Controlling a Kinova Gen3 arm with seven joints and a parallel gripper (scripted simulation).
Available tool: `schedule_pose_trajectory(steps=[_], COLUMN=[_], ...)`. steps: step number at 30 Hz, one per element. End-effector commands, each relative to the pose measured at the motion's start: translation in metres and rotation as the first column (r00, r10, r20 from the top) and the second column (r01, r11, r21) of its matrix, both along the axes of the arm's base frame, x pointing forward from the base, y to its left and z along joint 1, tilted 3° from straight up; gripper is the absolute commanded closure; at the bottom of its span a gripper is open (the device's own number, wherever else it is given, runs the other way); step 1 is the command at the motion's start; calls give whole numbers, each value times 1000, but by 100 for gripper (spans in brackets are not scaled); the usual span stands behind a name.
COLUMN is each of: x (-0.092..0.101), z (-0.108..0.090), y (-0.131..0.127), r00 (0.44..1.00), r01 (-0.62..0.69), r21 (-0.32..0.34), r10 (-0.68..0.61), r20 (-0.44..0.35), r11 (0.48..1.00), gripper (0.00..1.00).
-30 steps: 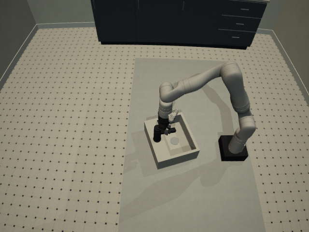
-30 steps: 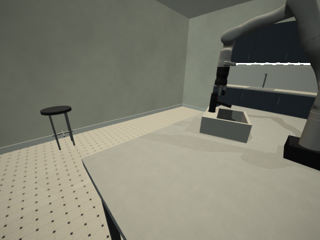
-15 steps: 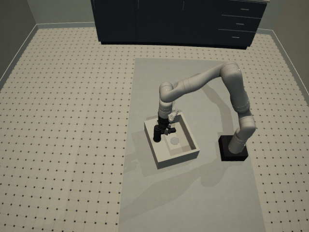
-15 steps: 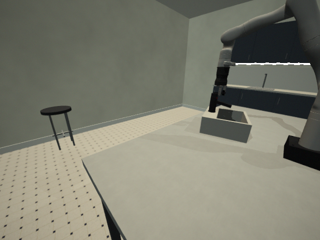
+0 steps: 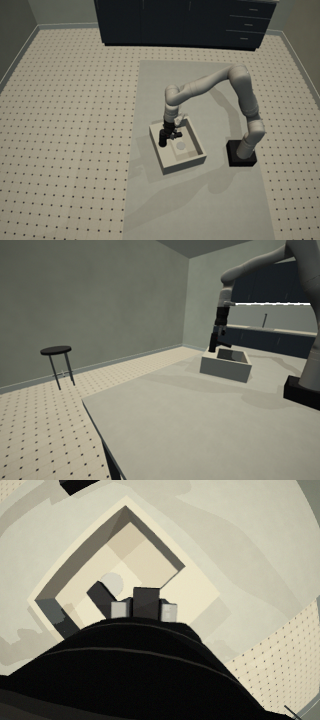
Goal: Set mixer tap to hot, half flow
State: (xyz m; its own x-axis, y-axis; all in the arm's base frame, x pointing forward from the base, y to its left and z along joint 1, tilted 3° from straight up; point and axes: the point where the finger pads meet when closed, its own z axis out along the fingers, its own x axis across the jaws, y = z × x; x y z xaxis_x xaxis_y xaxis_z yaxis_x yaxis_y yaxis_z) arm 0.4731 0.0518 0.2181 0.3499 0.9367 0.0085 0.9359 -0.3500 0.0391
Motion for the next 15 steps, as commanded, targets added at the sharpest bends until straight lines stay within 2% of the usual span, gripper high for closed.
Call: schedule_pose_trajectory(steps=[1,3,4,15], x=[3,3,3,3], z=[9,9,9,8], y=[-4,-4,-4,-3], r00=[1000,1000,1000,1000], r01=[-2,-2,-2,-3], r21=[-3,-3,-3,-3], r10=[2,2,2,3], r20=[13,13,13,15], r11=[1000,1000,1000,1000], gripper=[100,100,0,0])
